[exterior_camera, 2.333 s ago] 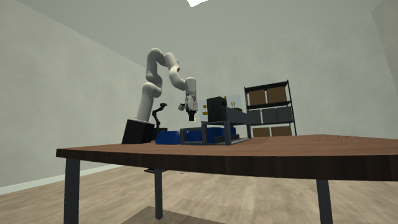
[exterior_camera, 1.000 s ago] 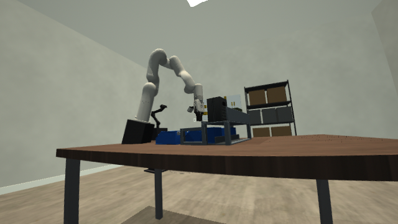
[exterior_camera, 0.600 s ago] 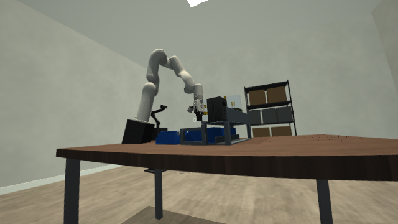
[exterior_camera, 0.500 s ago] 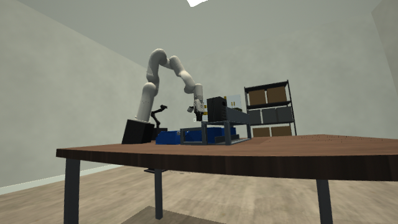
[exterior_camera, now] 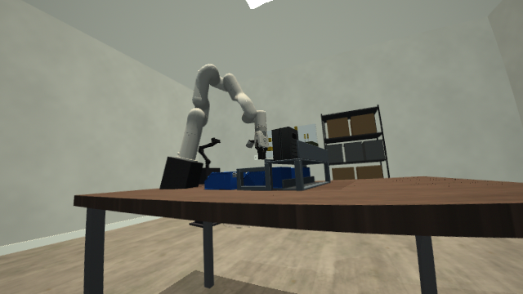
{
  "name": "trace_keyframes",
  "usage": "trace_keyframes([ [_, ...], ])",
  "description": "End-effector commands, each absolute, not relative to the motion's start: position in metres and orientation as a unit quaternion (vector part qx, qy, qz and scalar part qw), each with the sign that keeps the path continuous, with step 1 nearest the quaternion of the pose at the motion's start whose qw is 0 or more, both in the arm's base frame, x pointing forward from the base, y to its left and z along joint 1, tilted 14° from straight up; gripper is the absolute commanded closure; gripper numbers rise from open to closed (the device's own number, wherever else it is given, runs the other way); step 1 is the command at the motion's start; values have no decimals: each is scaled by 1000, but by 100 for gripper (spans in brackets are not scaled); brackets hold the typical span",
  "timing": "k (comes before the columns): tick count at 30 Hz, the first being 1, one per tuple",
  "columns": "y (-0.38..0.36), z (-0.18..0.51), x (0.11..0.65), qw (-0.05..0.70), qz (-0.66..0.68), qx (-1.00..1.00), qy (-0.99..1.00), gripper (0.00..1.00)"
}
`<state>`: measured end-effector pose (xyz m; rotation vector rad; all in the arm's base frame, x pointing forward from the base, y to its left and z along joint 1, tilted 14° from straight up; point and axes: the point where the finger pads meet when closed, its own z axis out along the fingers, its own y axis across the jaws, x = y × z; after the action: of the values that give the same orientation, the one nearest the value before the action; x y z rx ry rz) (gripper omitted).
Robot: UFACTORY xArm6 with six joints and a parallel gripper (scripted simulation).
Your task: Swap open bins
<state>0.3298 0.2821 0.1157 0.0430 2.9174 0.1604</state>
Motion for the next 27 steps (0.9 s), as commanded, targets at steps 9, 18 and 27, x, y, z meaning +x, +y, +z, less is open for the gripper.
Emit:
trace_keyframes([
  [9,284,105,333,111,56,15,992,74],
  [18,286,88,337,111,56,15,992,74],
  [27,288,74,341,111,56,15,992,74],
])
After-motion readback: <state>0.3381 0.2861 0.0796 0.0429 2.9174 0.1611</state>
